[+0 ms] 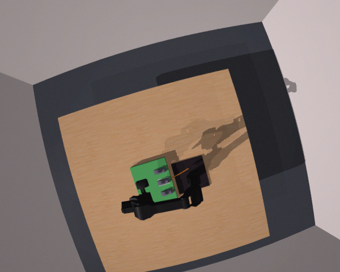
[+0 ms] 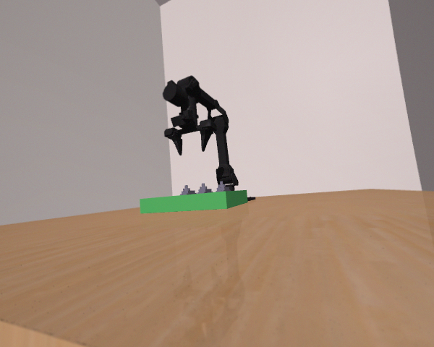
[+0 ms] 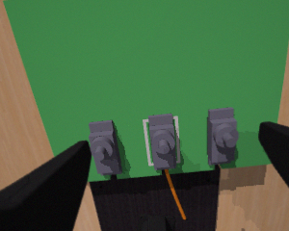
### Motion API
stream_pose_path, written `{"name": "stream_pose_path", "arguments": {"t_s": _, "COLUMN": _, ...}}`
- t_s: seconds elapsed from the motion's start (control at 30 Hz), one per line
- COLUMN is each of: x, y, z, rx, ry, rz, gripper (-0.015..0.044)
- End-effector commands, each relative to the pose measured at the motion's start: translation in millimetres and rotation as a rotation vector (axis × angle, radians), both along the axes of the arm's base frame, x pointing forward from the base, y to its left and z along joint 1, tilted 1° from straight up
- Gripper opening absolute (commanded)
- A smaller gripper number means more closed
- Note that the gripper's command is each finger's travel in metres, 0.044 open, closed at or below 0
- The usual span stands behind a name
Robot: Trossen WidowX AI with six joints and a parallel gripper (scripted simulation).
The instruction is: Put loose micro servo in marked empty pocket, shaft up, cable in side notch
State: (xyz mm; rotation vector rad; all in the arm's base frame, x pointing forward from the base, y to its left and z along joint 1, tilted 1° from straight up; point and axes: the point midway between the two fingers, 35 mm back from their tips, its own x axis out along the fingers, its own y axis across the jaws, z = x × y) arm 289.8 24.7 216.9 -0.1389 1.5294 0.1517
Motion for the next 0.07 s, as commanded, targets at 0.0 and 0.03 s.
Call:
{"name": "stream_pose_path", "arguments": {"t_s": 0.0, "x": -0.3, "y": -0.2, "z": 0.0, "rx": -0.001, "ry": 0.003, "rz": 0.000, "gripper": 0.0440}}
{"name": "stream_pose_path", "arguments": {"t_s": 0.03, "x": -0.3, "y": -0.2, "z": 0.0, "rx": -0.001, "ry": 0.003, "rz": 0.000, "gripper": 0.0440}}
